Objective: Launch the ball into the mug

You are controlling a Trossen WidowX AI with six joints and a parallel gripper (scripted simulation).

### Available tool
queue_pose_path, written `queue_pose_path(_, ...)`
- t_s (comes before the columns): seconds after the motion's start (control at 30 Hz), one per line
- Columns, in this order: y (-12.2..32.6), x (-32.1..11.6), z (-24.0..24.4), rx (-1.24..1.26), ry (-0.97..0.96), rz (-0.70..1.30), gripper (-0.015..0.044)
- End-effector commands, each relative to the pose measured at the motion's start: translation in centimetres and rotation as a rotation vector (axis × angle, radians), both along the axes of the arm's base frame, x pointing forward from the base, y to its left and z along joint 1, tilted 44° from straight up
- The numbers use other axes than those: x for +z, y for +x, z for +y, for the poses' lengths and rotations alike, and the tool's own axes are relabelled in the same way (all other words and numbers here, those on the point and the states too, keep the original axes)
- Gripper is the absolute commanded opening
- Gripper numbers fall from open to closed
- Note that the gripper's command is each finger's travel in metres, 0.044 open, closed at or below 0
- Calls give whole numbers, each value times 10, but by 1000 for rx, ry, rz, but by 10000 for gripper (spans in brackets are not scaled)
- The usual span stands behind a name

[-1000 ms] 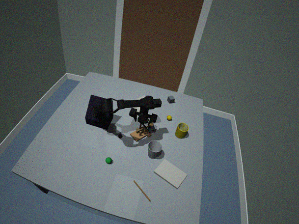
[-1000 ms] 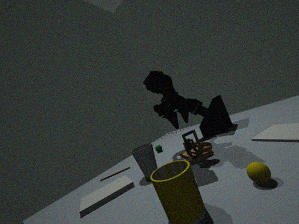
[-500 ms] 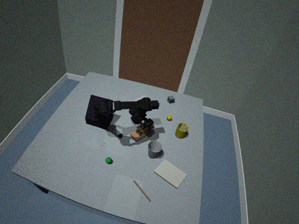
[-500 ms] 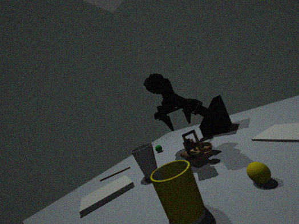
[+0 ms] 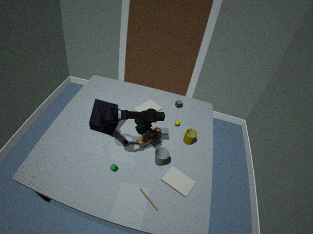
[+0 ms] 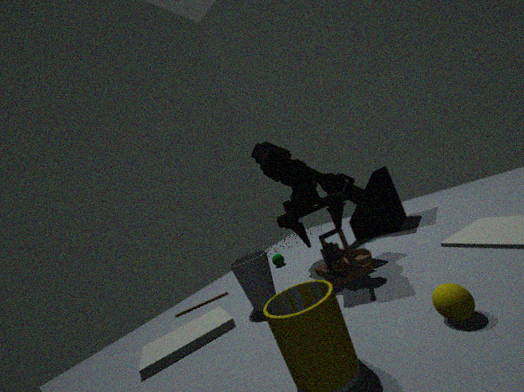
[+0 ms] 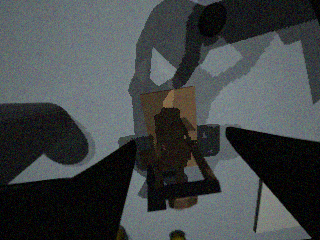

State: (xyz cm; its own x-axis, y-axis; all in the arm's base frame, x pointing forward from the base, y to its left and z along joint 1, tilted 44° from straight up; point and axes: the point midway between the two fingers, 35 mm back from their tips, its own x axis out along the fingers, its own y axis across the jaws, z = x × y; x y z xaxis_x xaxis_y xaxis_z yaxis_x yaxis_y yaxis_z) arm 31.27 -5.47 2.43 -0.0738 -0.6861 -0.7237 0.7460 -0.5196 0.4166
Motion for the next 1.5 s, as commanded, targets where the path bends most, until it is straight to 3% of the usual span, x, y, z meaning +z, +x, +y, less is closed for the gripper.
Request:
queue_pose_path(0.0, 1, -3, -2, 12, -4, -4, 440)
queue_pose_path(1.1, -3, -39, -38, 12, -7, -4, 440)
queue_pose_path(1.47, -2, -37, -36, 8, -2, -10, 151)
